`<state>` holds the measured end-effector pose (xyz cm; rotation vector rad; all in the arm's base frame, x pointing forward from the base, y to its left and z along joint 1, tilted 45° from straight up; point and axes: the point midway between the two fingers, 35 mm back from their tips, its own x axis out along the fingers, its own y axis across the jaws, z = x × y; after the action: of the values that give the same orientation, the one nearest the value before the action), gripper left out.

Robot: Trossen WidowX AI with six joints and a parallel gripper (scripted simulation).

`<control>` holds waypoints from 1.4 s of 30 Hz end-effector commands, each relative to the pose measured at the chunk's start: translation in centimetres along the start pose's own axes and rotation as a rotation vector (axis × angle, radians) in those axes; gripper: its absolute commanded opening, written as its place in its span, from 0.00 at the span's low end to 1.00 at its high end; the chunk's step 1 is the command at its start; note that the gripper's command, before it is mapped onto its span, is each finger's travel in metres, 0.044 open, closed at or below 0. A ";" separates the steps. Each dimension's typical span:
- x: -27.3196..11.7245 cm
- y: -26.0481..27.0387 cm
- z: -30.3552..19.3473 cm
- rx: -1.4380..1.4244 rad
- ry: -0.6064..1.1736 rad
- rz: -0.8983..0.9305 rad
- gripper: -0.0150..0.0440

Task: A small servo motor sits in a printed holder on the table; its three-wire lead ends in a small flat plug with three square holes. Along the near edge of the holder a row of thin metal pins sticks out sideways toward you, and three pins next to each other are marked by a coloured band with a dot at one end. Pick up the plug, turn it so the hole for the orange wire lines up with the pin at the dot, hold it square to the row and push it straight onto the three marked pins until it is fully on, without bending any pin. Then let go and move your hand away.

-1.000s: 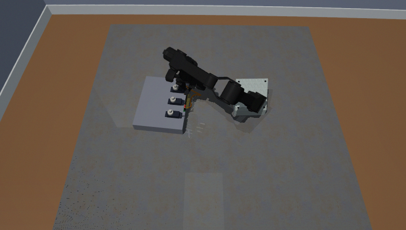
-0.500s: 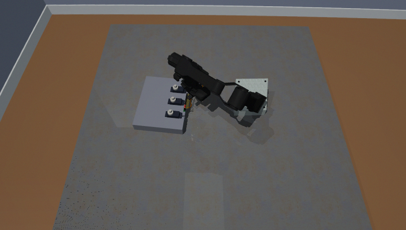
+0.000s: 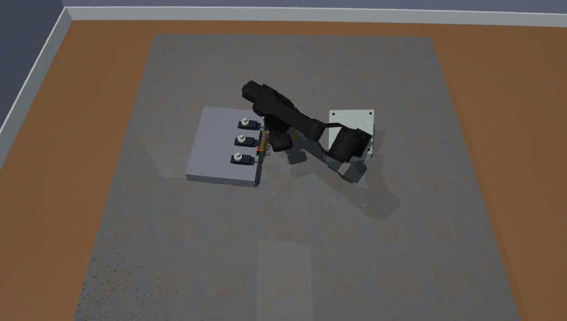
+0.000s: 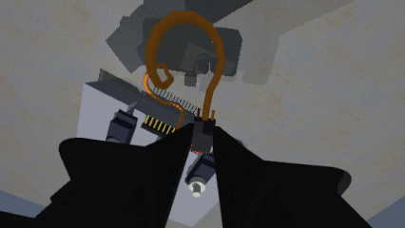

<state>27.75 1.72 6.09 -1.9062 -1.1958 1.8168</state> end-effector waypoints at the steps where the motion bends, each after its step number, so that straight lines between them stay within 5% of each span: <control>1: 0.4 -0.9 0.6 0.138 -0.002 -0.008 0.25; 9: 0.8 -2.2 1.6 0.381 -0.003 -0.009 0.25; 20: 4.7 -2.3 1.7 0.385 -0.003 -0.010 0.25; 42: 4.4 -0.9 -1.8 0.384 -0.001 -0.010 0.25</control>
<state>28.13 5.79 3.82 -1.6806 -0.7805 1.8820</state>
